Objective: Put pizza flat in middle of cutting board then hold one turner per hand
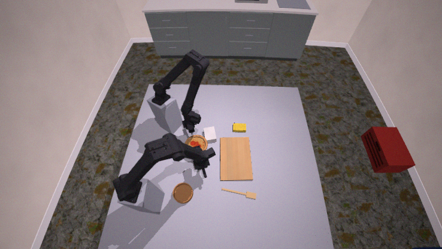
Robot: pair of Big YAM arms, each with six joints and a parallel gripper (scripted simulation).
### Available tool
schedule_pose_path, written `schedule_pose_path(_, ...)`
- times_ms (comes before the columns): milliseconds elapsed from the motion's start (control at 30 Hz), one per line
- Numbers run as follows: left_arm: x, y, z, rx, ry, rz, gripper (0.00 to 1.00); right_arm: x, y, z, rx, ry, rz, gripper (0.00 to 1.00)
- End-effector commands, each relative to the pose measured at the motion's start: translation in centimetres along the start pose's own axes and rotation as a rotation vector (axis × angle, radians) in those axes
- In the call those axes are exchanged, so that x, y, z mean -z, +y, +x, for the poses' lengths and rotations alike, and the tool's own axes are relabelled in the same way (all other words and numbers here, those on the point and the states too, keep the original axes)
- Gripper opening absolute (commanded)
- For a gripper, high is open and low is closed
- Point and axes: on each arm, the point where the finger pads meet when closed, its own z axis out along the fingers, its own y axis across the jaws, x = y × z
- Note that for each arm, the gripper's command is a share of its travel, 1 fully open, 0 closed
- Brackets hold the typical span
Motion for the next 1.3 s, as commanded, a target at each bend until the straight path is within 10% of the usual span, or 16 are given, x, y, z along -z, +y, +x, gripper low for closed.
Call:
schedule_pose_path(0, 0.5, -0.1, 0.6, -0.002, -0.008, -0.001, 0.06, 1.4, -2.6, 0.1, -0.013, -0.021, 0.056, 0.06)
schedule_pose_path(1267, 0.8, 0.4, -0.9, -0.023, -0.036, -0.023, 0.06, 2.2, -1.7, 0.3, -0.011, -0.021, 0.041, 0.06)
